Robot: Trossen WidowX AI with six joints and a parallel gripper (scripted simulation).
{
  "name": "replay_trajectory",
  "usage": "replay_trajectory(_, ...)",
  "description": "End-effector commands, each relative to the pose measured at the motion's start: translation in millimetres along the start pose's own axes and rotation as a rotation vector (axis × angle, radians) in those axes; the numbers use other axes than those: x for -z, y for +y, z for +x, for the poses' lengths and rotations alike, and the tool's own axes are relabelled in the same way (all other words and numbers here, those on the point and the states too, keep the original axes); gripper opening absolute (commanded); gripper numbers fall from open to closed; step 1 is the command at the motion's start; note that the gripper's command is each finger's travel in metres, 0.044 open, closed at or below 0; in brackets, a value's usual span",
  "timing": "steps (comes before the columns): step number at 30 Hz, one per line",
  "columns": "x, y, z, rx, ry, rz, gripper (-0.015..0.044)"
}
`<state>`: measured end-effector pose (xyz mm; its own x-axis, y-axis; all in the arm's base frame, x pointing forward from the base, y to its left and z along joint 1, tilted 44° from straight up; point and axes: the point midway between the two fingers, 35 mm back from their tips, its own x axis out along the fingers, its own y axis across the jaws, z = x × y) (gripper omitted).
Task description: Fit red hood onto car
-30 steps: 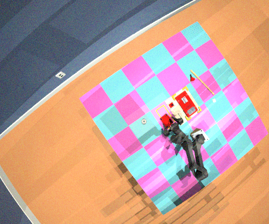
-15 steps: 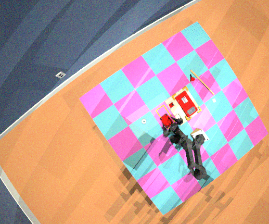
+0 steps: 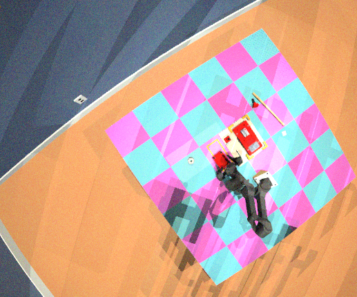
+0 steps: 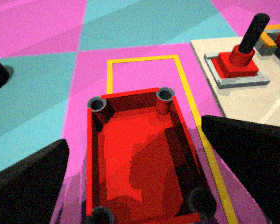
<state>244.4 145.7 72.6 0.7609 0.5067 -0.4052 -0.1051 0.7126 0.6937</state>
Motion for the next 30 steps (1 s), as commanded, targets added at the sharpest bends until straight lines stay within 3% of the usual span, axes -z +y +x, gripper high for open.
replay_trajectory(1, 2, -1, 2, 0.005, -0.002, 0.007, 0.0440)
replay_trajectory(30, 14, -1, 9, 0.004, -0.002, 0.008, 0.0440)
